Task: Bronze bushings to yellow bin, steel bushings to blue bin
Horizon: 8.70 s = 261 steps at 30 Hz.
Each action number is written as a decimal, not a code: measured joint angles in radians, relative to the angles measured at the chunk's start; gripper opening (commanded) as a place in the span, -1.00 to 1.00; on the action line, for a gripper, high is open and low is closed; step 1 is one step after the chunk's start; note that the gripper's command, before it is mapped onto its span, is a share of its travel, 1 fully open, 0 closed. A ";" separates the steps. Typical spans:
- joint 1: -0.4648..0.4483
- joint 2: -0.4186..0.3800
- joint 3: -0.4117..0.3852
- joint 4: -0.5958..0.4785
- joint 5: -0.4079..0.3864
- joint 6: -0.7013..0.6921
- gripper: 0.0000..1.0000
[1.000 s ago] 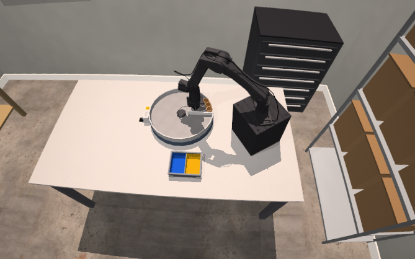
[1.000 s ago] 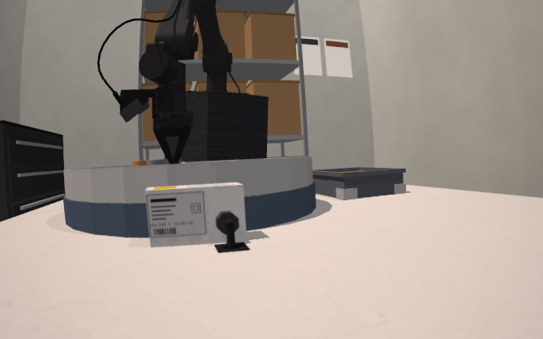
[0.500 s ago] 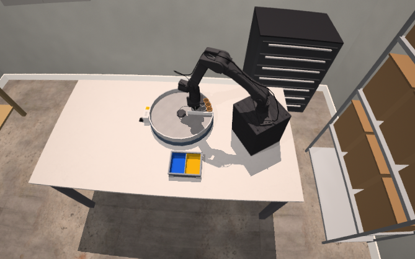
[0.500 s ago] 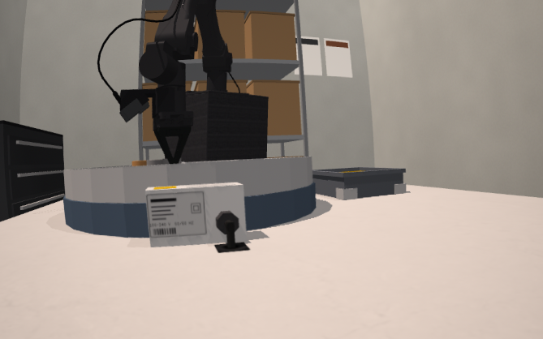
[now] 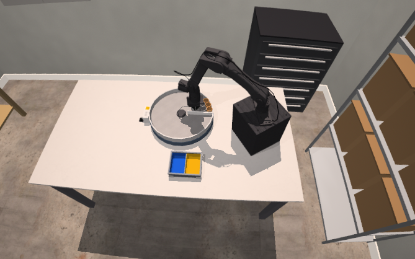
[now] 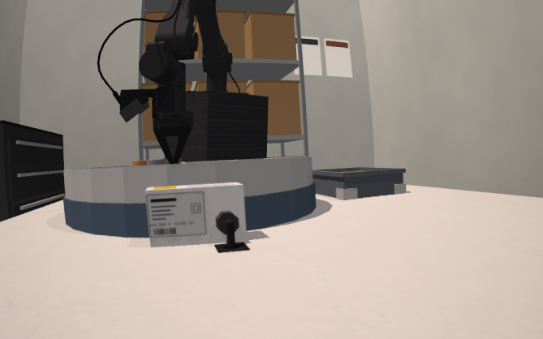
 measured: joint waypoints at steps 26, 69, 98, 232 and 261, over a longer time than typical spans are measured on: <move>-0.004 -0.103 -0.029 -0.068 0.002 -0.005 -1.00; -0.010 -0.195 -0.029 -0.171 0.002 -0.010 -1.00; 0.183 -0.225 -0.064 -0.155 0.011 0.146 -1.00; 0.826 0.289 0.750 -0.433 0.072 0.825 -1.00; 0.826 0.299 0.771 -0.438 0.072 0.826 -1.00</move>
